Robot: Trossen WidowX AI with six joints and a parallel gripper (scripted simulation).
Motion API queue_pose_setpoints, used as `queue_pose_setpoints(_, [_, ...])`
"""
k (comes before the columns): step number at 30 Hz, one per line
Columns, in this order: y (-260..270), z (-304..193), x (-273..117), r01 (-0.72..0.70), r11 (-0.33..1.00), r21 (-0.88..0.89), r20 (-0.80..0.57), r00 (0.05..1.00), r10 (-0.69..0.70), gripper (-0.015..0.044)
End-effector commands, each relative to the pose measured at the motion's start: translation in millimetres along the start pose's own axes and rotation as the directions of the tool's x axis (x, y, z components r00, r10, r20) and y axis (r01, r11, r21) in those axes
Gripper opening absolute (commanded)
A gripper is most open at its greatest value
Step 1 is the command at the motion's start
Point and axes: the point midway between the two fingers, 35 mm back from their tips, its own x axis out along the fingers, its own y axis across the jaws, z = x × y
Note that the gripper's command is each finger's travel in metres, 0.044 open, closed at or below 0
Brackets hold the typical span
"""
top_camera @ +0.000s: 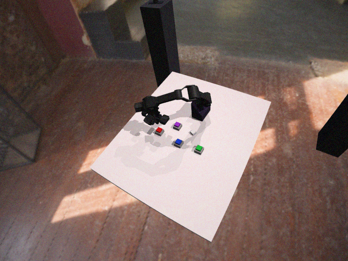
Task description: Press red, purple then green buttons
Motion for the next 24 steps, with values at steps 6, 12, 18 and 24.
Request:
queue_pose_setpoints(6, [12.2, -9.4, -28.0, 0.014, 1.0, -0.013, 0.006, 1.0, -0.014, 0.002])
queue_pose_setpoints(12, [56.8, -58.3, -30.3, 0.013, 1.0, -0.011, 0.004, 1.0, -0.013, 0.002])
queue_pose_setpoints(18, [90.4, -97.6, -22.7, 0.01, 1.0, -0.009, 0.002, 1.0, -0.01, 0.002])
queue_pose_setpoints(24, [90.2, -97.4, -20.1, 0.011, 1.0, -0.009, 0.002, 1.0, -0.011, 0.002])
